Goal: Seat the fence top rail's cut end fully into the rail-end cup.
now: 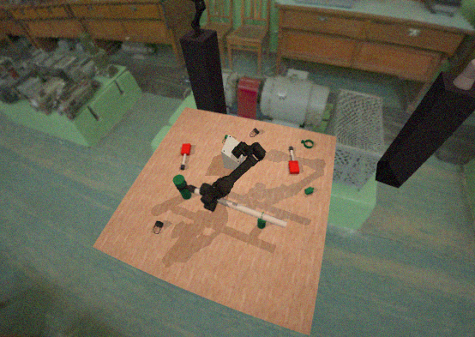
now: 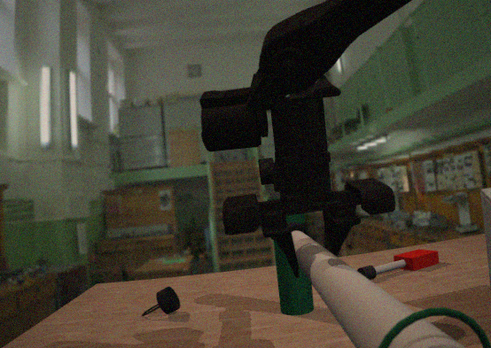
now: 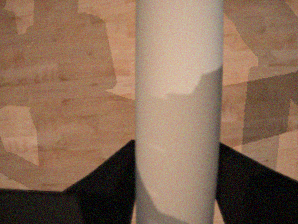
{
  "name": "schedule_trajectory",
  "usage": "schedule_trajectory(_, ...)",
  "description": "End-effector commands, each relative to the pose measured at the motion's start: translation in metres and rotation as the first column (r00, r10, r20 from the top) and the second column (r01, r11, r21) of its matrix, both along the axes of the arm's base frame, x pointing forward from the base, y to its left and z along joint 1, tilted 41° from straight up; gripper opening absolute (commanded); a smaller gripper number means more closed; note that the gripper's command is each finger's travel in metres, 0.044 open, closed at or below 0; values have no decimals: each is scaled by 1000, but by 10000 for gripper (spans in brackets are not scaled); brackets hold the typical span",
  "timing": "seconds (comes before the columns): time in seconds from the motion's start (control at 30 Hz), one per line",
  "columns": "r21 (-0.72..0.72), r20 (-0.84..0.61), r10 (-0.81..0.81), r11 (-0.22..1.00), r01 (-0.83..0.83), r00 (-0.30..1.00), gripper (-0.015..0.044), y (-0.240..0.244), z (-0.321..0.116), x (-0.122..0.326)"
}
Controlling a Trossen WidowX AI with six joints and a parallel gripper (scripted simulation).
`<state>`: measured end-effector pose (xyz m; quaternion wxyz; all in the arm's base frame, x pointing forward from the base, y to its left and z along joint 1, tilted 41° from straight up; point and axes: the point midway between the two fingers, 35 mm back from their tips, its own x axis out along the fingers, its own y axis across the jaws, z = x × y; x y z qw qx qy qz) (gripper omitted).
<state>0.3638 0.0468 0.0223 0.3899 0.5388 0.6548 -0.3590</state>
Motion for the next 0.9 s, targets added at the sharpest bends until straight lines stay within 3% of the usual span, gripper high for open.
schedule_trajectory(0.0,-29,5,-8,1000,8,1000,0,-15,-2,1)
schedule_trajectory(0.87,6,3,7,1000,-7,1000,0,1,3,0)
